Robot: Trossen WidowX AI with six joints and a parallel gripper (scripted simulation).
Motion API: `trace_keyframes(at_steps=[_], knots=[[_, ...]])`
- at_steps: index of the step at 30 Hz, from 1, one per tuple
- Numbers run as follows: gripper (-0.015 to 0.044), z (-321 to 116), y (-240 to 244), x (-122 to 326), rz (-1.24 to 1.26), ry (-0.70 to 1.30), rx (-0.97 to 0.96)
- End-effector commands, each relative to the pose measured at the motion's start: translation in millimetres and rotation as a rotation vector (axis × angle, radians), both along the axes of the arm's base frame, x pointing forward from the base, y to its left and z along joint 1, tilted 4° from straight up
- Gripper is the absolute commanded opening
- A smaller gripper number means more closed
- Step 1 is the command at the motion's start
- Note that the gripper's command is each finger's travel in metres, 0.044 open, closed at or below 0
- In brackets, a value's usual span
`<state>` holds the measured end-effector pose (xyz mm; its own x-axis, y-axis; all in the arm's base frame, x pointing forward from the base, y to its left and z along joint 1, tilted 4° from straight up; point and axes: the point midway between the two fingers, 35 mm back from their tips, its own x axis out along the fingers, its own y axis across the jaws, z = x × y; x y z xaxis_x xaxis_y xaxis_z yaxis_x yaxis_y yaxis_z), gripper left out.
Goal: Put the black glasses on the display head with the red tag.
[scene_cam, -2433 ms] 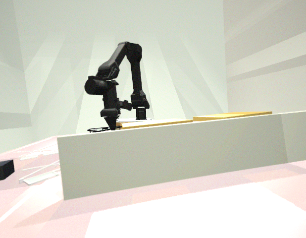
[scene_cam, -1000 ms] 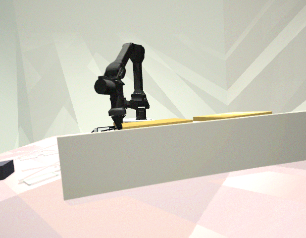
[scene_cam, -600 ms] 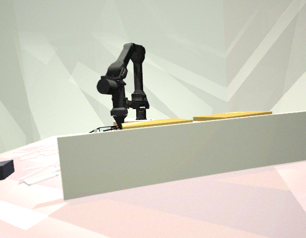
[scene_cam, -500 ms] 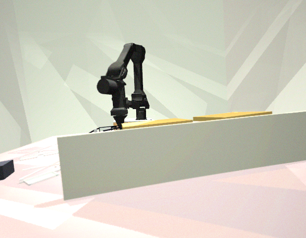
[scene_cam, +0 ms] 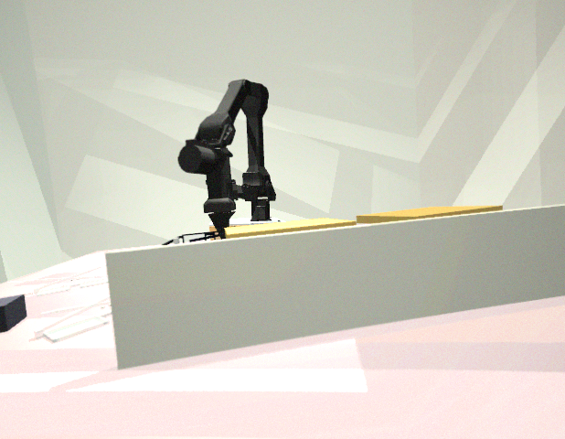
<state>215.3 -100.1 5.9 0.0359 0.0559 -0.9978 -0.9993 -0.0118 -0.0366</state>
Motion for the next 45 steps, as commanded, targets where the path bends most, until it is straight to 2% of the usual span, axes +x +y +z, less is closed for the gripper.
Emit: trace_keyframes(at_steps=[1,8,17,23,38,45], knots=[[0.0,0.6,-2.2,1.2,0.002,-0.006,0.0],[0.0,5.8,-6.2,1.6,0.002,-0.006,0.0],[0.0,56.0,-14.0,-0.4,0.002,-0.006,-0.001],[0.0,60.4,-14.8,-0.5,-0.01,-0.005,-0.001],[0.0,61.1,-54.9,41.0,-0.495,0.017,0.015],[0.0,57.9,-57.1,43.5,-0.52,0.018,0.016]])
